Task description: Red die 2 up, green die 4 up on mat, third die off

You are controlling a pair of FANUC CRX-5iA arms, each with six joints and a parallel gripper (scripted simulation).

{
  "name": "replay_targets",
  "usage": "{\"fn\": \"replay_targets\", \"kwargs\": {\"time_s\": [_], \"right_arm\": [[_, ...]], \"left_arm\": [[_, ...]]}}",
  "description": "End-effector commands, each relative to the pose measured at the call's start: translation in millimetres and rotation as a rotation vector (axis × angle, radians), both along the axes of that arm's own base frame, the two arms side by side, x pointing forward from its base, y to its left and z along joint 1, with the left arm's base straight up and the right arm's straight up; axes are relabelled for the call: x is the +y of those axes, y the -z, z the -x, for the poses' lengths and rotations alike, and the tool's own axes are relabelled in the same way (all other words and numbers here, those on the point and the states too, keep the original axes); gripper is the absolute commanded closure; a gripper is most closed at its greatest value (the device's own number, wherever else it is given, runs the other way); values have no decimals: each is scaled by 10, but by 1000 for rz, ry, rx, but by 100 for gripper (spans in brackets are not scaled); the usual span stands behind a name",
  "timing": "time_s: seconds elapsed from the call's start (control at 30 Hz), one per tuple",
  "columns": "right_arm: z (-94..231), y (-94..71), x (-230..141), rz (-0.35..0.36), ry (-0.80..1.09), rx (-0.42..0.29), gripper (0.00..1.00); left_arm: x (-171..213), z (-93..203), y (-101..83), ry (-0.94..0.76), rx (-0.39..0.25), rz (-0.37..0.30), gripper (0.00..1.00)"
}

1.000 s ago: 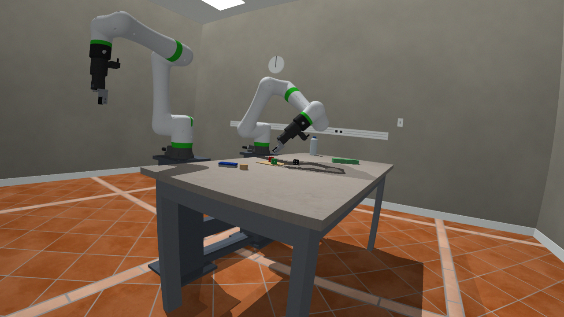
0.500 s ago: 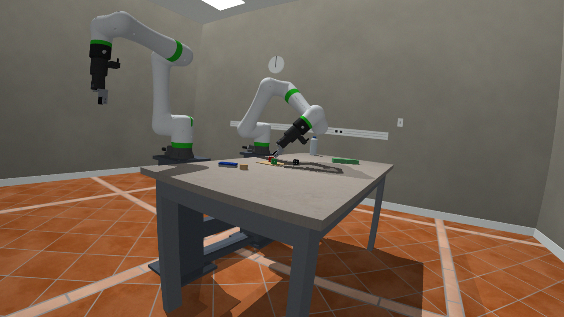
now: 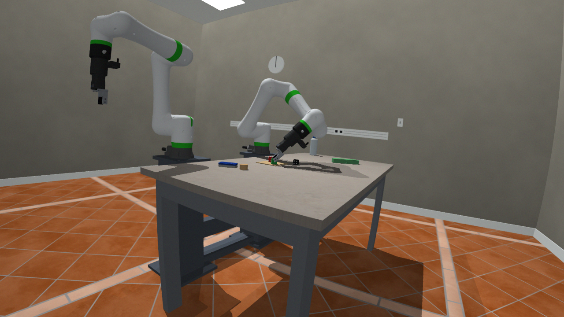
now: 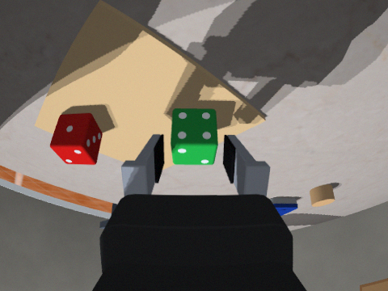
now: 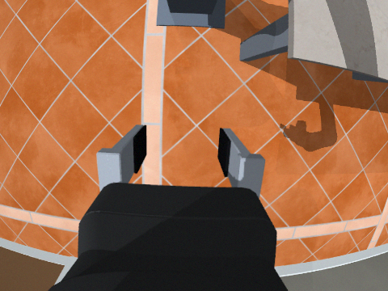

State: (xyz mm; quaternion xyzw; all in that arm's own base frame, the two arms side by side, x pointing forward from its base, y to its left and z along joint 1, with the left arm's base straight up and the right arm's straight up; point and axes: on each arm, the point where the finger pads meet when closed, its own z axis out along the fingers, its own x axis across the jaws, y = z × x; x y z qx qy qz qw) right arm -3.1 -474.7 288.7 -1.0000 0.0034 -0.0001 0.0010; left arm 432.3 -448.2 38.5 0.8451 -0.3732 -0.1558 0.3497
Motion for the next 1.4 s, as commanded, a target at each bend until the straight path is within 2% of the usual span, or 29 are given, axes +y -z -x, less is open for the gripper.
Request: {"fn": "replay_targets", "kwargs": {"time_s": [0.0, 0.27, 1.23, 1.27, 1.37], "right_arm": [[2, -9, -3, 2, 0, 0, 0], [2, -9, -3, 2, 0, 0, 0], [2, -9, -3, 2, 0, 0, 0], [2, -9, -3, 2, 0, 0, 0], [2, -9, -3, 2, 0, 0, 0]], "left_arm": [[-4, -6, 32, 0, -2, 2, 13], [-4, -6, 97, 0, -2, 2, 13], [-4, -6, 114, 0, -2, 2, 13], [-4, -6, 114, 0, -2, 2, 43], [-4, -6, 114, 0, -2, 2, 43]]}}
